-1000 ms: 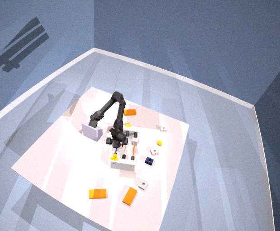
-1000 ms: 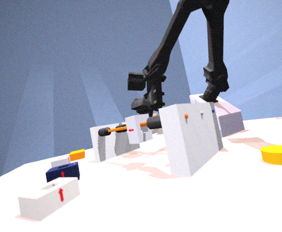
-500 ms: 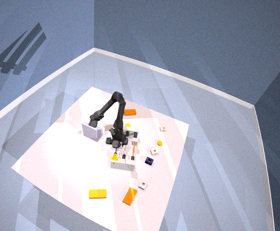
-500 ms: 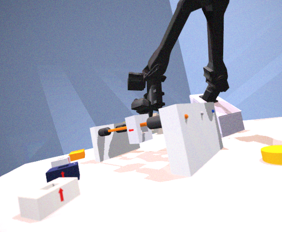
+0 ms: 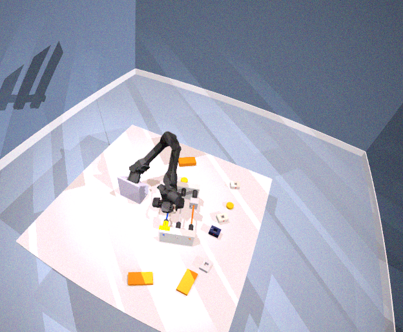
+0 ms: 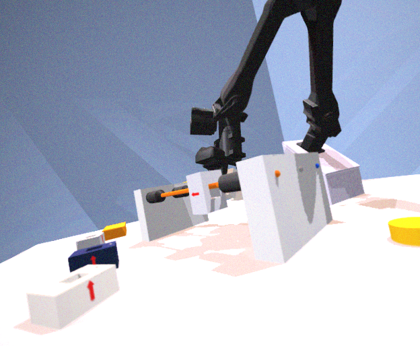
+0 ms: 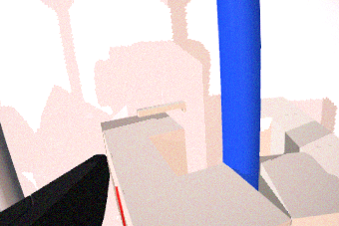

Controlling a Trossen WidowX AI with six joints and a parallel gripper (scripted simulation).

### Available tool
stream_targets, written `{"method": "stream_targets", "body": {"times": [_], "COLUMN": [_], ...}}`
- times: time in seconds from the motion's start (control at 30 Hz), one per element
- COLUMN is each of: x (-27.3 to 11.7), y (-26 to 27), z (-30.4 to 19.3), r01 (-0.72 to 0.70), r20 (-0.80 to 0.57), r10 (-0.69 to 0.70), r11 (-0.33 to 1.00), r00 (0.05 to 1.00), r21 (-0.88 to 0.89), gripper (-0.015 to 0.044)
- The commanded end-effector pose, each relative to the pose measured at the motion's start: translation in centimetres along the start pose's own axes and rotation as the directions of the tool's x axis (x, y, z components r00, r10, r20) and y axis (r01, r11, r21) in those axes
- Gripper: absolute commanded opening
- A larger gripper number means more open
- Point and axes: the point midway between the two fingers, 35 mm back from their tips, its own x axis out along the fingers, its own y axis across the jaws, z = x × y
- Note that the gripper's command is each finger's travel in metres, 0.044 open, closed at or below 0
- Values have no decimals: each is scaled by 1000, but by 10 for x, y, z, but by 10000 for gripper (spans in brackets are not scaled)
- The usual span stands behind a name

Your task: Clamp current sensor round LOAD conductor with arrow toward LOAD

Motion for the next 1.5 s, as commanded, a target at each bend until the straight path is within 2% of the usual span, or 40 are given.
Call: {"method": "stream_targets", "body": {"times": [0.0,1.17,1.47], "x": [0,0,-5], "y": [1,1,2], "z": [0,0,2], "r01": [-2,-2,100], "r20": [0,0,4], "r10": [2,2,-100], "r11": [1000,1000,995], "r00": [1000,1000,995], "r21": [-5,-5,1], "gripper": [0,0,0]}}
